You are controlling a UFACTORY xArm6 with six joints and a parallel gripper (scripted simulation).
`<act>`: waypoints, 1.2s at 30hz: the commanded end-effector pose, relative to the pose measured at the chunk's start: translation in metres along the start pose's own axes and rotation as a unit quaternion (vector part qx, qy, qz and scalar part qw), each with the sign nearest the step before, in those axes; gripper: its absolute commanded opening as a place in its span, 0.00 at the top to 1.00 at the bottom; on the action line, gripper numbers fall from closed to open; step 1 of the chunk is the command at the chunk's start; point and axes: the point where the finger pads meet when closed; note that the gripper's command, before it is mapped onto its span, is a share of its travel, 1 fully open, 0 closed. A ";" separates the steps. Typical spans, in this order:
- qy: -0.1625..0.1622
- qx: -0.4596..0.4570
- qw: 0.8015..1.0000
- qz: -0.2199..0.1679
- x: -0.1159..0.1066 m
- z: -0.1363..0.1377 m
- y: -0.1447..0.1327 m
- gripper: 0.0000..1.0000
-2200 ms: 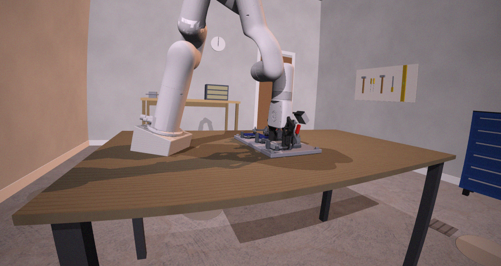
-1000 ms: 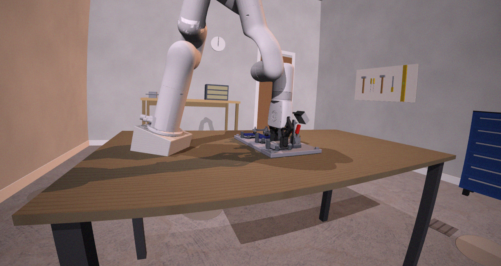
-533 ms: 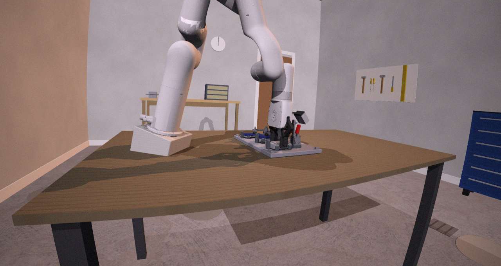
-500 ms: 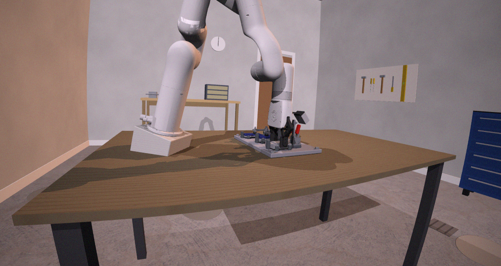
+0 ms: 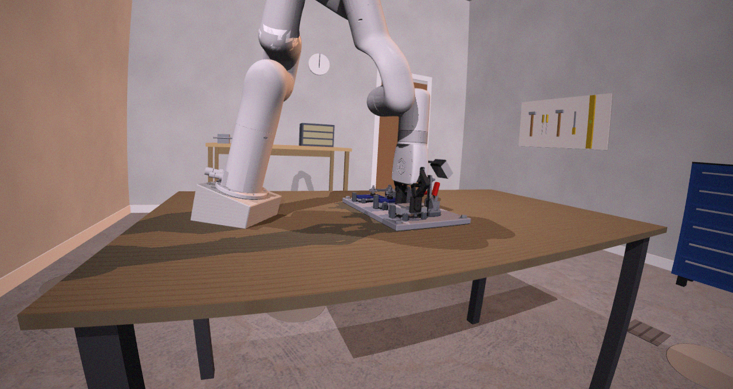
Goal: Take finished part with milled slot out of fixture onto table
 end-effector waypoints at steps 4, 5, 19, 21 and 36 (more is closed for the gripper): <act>-0.001 0.000 1.000 0.002 -0.006 0.001 0.001 1.00; -0.001 0.000 1.000 0.002 -0.007 0.001 0.001 1.00; -0.001 0.000 1.000 0.002 -0.020 0.001 0.001 1.00; -0.001 0.000 1.000 0.002 -0.022 0.001 0.001 1.00; -0.001 0.000 1.000 0.002 -0.029 0.001 0.001 1.00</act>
Point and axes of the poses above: the point where the finger pads meet when closed, its own x axis out along the fingers, its own z axis across the jaws, y = z × x, and after that the axes turned 7 degrees about -x, right-handed
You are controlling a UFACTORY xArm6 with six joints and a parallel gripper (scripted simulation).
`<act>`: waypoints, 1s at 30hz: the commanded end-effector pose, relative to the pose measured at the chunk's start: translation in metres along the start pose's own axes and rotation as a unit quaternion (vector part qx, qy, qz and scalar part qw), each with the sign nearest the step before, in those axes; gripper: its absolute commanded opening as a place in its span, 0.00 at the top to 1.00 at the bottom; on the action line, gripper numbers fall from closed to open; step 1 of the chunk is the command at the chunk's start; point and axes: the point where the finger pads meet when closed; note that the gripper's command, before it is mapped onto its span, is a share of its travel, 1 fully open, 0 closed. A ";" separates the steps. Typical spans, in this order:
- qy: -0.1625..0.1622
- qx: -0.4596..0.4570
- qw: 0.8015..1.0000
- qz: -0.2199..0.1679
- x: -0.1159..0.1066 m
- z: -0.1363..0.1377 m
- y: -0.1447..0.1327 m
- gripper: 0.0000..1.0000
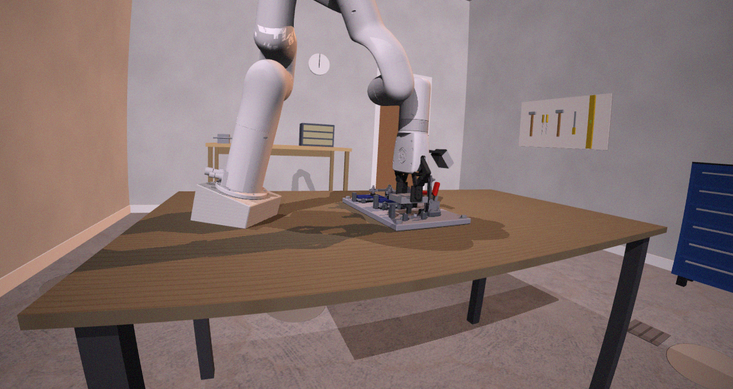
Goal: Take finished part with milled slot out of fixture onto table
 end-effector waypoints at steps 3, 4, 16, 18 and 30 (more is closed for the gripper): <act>-0.001 0.000 1.000 0.002 -0.002 0.001 0.001 1.00; -0.001 0.000 1.000 0.002 -0.002 0.001 0.001 1.00; -0.001 0.000 1.000 0.002 -0.006 0.000 0.000 1.00; -0.001 0.000 1.000 0.002 -0.009 0.000 0.000 1.00; -0.001 0.000 1.000 0.002 -0.032 0.000 -0.006 1.00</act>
Point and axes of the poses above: the point where the finger pads meet when closed, its own x axis out along the fingers, its own z axis across the jaws, y = z × x, and after that the axes turned 7 degrees about -x, right-handed
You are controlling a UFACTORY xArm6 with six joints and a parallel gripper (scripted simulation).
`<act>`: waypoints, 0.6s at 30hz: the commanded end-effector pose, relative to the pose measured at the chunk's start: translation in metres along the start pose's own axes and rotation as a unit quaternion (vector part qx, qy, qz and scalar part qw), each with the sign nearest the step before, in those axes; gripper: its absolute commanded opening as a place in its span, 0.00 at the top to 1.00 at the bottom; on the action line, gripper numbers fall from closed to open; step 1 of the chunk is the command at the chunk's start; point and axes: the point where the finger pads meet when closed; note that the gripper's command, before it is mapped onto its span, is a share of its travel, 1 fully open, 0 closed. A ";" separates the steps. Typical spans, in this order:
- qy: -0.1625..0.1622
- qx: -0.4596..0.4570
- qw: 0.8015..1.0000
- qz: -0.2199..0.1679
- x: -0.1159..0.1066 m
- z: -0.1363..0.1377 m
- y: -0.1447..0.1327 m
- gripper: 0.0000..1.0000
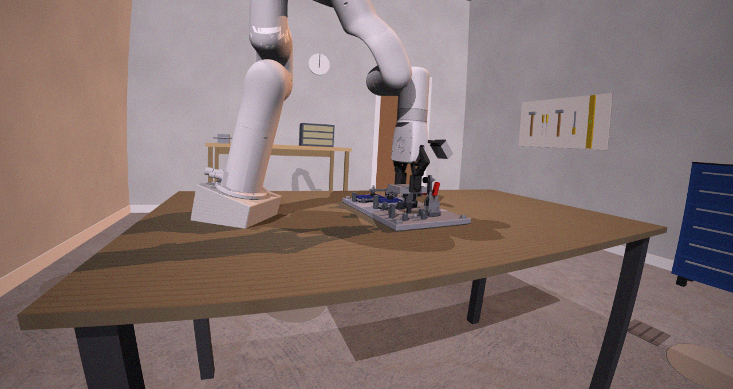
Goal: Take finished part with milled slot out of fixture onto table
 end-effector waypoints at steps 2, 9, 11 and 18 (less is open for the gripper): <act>-0.001 0.000 1.000 0.002 -0.008 0.000 -0.001 1.00; -0.001 0.000 1.000 0.002 -0.011 0.000 -0.001 1.00; -0.001 0.000 1.000 0.002 -0.011 0.000 -0.001 1.00; -0.001 0.000 1.000 0.002 -0.011 0.000 -0.001 1.00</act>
Point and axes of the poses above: the point where the finger pads meet when closed, its own x axis out along the fingers, its own z axis across the jaws, y = z × x, and after that the axes turned 7 degrees about -x, right-handed
